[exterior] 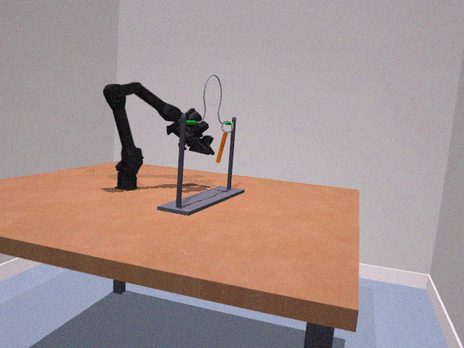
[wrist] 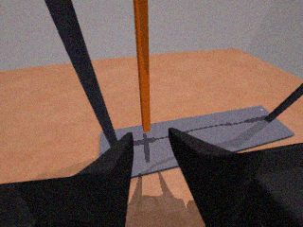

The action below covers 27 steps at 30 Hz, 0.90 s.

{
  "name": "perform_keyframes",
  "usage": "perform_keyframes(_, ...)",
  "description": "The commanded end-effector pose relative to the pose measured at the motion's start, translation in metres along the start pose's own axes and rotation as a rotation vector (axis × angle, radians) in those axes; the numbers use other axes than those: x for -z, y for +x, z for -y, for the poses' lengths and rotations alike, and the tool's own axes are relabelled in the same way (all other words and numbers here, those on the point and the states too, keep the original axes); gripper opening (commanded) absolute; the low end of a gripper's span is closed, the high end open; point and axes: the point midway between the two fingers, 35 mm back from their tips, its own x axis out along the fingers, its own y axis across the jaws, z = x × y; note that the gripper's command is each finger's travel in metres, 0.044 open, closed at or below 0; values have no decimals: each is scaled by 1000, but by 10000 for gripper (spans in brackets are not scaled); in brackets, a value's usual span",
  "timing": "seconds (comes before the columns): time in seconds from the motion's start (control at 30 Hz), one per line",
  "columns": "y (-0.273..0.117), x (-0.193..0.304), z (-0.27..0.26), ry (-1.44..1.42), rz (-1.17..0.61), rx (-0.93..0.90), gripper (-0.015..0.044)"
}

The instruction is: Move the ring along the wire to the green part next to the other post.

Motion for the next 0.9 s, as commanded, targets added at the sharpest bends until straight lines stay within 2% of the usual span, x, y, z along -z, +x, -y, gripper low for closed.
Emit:
perform_keyframes(0.0,-1,-2,1,6,5,2,160)
perform_keyframes(0.53,-1,-2,1,6,5,2,160)
perform_keyframes(0.6,-6,0,-1,2,-3,0,213)
perform_keyframes(0.73,-42,-1,1,1,1,-1,317)
perform_keyframes(0.87,-48,-2,2,0,5,-3,423)
